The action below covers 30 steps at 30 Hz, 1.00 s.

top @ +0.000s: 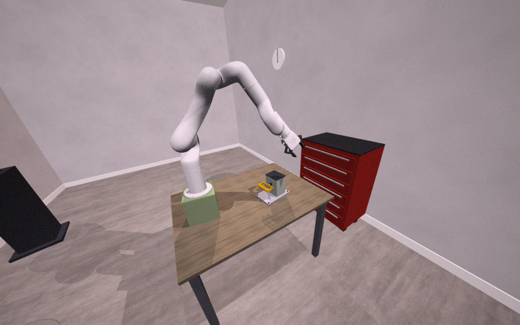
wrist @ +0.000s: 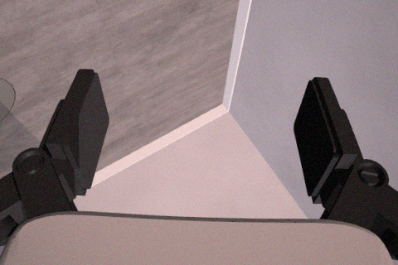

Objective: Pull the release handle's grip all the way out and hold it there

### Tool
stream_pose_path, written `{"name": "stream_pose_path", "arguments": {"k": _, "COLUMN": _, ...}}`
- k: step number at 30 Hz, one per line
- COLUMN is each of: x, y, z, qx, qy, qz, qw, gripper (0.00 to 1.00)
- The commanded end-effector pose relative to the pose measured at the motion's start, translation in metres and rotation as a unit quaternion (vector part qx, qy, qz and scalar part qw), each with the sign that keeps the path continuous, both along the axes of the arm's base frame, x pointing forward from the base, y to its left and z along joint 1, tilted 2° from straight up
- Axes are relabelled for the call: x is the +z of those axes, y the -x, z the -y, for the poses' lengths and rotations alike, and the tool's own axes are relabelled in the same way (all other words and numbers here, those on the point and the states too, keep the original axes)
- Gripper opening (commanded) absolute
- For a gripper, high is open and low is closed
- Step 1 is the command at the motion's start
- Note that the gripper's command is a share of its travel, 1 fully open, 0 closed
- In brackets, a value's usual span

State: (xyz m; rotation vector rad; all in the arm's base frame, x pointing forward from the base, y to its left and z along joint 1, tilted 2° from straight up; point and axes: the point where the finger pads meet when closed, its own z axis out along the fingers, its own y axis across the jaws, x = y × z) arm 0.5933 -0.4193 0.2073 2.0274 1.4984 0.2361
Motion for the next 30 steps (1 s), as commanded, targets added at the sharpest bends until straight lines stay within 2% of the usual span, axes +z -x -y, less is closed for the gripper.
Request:
{"name": "stream_pose_path", "arguments": {"k": 1, "x": 0.024, "y": 0.020, "z": -0.006, "qx": 0.002, "qy": -0.017, "qz": -0.012, "qw": 1.000, "gripper": 1.00}}
{"name": "stream_pose_path", "arguments": {"k": 10, "x": 0.024, "y": 0.020, "z": -0.006, "qx": 0.002, "qy": -0.017, "qz": -0.012, "qw": 1.000, "gripper": 1.00}}
{"name": "stream_pose_path", "arguments": {"k": 11, "x": 0.034, "y": 0.030, "z": -0.007, "qx": 0.002, "qy": -0.023, "qz": -0.019, "qw": 1.000, "gripper": 1.00}}
{"name": "stream_pose_path", "arguments": {"k": 21, "x": 0.034, "y": 0.030, "z": -0.007, "qx": 0.002, "qy": -0.023, "qz": -0.019, "qw": 1.000, "gripper": 1.00}}
{"name": "stream_pose_path", "arguments": {"k": 22, "x": 0.044, "y": 0.040, "z": -0.009, "qx": 0.001, "qy": -0.029, "qz": -0.027, "qw": 0.999, "gripper": 1.00}}
{"name": "stream_pose_path", "arguments": {"k": 26, "x": 0.044, "y": 0.040, "z": -0.009, "qx": 0.001, "qy": -0.029, "qz": -0.027, "qw": 0.999, "gripper": 1.00}}
{"name": "stream_pose_path", "arguments": {"k": 27, "x": 0.027, "y": 0.048, "z": -0.021, "qx": 0.008, "qy": -0.041, "qz": -0.045, "qw": 0.998, "gripper": 1.00}}
{"name": "stream_pose_path", "arguments": {"k": 28, "x": -0.008, "y": 0.056, "z": -0.042, "qx": 0.021, "qy": -0.058, "qz": -0.071, "qw": 0.996, "gripper": 1.00}}
{"name": "stream_pose_path", "arguments": {"k": 30, "x": -0.019, "y": 0.058, "z": -0.049, "qx": 0.025, "qy": -0.063, "qz": -0.080, "qw": 0.994, "gripper": 1.00}}
